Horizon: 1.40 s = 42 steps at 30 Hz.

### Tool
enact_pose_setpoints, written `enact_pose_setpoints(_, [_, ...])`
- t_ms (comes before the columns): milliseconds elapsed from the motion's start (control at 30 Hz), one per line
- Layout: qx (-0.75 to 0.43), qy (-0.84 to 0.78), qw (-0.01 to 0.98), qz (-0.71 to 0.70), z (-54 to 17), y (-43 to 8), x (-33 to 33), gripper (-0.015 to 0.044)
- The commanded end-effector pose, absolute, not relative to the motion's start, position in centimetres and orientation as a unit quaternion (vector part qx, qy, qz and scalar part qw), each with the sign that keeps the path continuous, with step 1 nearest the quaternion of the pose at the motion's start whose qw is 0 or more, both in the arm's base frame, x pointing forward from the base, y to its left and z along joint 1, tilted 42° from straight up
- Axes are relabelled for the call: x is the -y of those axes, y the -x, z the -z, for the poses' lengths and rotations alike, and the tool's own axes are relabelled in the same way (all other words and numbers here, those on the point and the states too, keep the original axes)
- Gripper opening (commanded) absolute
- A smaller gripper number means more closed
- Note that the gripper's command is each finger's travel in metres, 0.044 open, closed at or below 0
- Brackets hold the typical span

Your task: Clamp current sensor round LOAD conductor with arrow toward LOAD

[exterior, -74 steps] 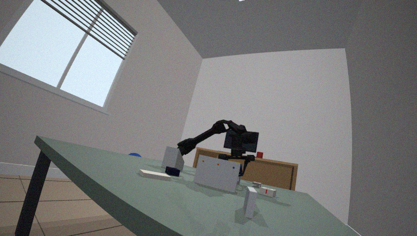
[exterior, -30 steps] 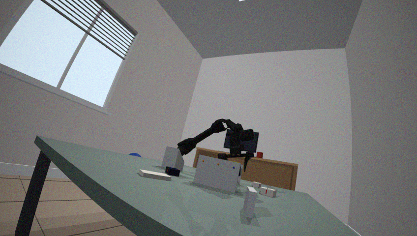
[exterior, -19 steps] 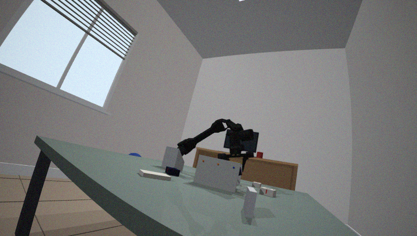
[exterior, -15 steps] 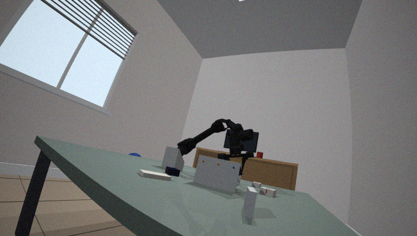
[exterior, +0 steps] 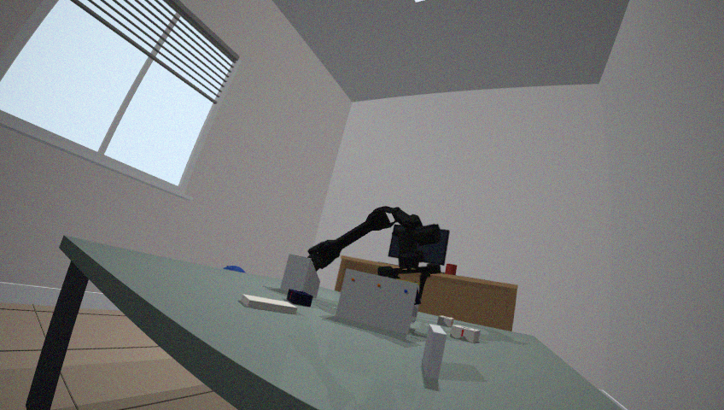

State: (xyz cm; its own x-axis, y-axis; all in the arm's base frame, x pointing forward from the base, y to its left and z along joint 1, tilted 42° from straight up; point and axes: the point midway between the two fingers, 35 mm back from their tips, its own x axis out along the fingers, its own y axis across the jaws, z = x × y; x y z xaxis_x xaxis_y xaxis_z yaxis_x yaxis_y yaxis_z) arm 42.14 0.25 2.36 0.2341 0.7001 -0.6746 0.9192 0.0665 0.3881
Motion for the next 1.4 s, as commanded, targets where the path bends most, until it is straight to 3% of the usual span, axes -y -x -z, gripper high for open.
enact_pose_setpoints(0, [-0.604, -0.67, 0.41, 0.134, -2.35, -42.14, -0.28, 0.0])
enact_pose_setpoints(1367, [-0.723, -0.539, 0.378, 0.21, -2.54, -42.53, -0.45, 0.0])
